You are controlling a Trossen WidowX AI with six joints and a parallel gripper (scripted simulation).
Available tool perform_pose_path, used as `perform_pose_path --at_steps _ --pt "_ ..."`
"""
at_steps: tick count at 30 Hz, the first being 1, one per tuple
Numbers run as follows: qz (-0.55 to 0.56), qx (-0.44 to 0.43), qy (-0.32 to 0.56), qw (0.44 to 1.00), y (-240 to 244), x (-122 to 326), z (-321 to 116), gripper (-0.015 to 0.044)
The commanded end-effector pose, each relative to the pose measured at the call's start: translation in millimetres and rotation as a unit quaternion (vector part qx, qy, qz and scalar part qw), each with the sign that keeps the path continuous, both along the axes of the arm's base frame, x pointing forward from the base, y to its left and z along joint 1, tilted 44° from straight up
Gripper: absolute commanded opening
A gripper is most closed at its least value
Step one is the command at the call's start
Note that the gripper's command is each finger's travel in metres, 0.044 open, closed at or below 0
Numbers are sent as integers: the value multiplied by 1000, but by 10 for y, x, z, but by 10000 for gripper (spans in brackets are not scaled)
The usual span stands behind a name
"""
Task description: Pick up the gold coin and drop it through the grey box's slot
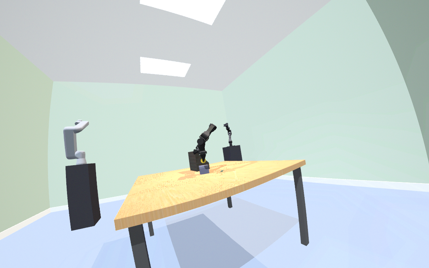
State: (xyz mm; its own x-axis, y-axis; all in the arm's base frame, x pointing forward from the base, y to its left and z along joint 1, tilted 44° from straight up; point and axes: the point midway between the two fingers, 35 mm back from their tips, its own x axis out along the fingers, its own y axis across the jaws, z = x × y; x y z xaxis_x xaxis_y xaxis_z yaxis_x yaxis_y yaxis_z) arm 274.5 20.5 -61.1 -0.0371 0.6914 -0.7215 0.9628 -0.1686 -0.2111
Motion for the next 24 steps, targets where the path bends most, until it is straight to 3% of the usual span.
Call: perform_pose_path --at_steps 1,24 --pt "-1 0 0 1000 -6 -19 -20 0" --pt "-2 1 -2 1000 -4 -46 -59 0"
